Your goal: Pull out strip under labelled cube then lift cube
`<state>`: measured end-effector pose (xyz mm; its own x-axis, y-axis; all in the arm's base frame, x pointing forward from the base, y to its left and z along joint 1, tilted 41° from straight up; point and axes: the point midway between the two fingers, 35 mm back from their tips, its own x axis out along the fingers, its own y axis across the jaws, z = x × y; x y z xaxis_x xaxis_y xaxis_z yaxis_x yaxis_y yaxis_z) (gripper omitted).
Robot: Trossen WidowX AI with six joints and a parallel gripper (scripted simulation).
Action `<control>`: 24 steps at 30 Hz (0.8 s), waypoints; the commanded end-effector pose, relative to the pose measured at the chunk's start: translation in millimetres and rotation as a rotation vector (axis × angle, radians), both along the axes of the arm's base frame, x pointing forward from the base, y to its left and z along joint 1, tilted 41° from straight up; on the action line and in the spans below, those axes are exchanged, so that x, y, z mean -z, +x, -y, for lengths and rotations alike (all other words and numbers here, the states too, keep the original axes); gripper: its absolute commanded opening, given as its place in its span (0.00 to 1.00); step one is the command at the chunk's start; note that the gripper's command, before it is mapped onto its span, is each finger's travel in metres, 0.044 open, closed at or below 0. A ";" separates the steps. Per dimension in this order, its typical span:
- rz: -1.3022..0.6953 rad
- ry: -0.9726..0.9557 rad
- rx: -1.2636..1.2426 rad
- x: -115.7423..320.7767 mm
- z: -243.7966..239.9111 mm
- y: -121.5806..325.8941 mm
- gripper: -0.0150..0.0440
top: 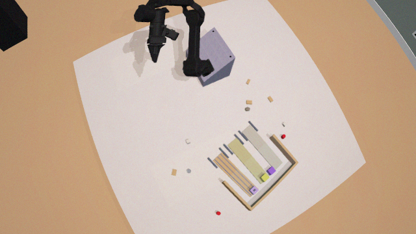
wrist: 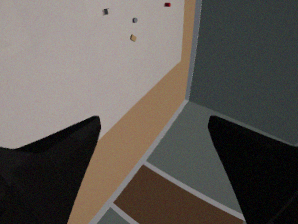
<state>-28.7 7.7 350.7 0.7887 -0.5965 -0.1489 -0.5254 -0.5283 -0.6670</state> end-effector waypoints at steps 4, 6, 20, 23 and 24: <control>0.056 0.152 -0.004 -12.6 32.2 33.0 0.93; 0.095 0.272 -0.001 -17.5 53.3 64.6 0.93; 0.259 0.800 0.058 23.9 69.2 243.4 0.93; 0.287 0.889 0.084 44.1 56.2 272.7 0.93; 0.297 0.918 0.092 51.6 50.8 281.6 0.93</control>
